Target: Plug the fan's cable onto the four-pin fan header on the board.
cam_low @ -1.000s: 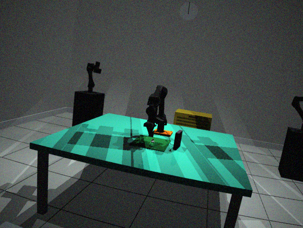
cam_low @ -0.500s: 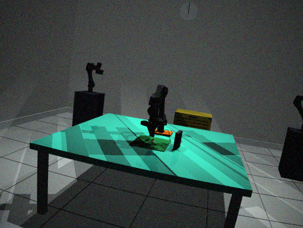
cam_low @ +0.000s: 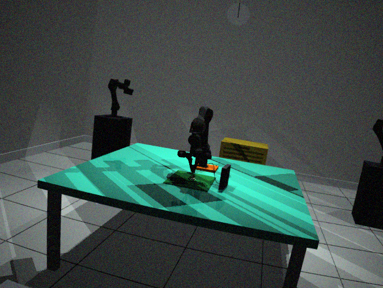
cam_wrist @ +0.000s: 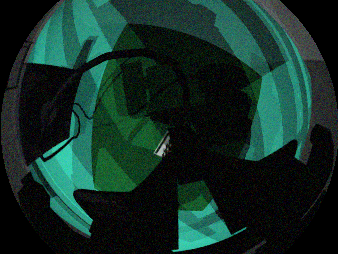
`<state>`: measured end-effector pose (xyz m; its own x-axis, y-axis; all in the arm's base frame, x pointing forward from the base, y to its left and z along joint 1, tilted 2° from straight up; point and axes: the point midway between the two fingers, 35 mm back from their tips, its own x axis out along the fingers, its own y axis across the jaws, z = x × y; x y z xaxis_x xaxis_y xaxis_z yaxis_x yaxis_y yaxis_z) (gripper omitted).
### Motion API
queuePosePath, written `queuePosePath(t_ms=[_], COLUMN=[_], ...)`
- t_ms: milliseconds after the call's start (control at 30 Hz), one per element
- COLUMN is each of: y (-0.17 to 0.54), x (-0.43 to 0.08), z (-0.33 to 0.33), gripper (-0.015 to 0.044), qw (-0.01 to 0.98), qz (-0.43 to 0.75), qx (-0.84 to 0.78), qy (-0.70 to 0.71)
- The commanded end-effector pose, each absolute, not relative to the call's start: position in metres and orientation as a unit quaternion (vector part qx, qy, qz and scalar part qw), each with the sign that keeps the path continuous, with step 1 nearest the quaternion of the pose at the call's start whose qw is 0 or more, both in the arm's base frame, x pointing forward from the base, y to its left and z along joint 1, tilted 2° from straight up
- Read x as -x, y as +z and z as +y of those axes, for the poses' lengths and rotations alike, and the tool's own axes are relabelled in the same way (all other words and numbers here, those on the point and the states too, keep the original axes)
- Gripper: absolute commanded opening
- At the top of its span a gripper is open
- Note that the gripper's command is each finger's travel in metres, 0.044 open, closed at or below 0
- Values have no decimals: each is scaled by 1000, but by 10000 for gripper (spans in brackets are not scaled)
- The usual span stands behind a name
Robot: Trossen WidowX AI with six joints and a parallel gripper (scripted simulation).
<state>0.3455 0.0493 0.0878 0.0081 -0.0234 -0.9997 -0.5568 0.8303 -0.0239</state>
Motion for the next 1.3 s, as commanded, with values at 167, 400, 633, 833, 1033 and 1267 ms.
queuePosePath(t_ms=[167,400,633,833,1033,1267], y=[87,86,85,86,86,86], x=[-336,-329,-324,-321,-320,-318], z=[50,51,52,52,52,52], gripper=[0,0,0,0,0,0], qw=[703,711,710,710,710,710], qz=[697,703,702,701,701,702], qx=[111,25,-31,-34,-35,-33], qy=[91,6,-49,-52,-53,-52])
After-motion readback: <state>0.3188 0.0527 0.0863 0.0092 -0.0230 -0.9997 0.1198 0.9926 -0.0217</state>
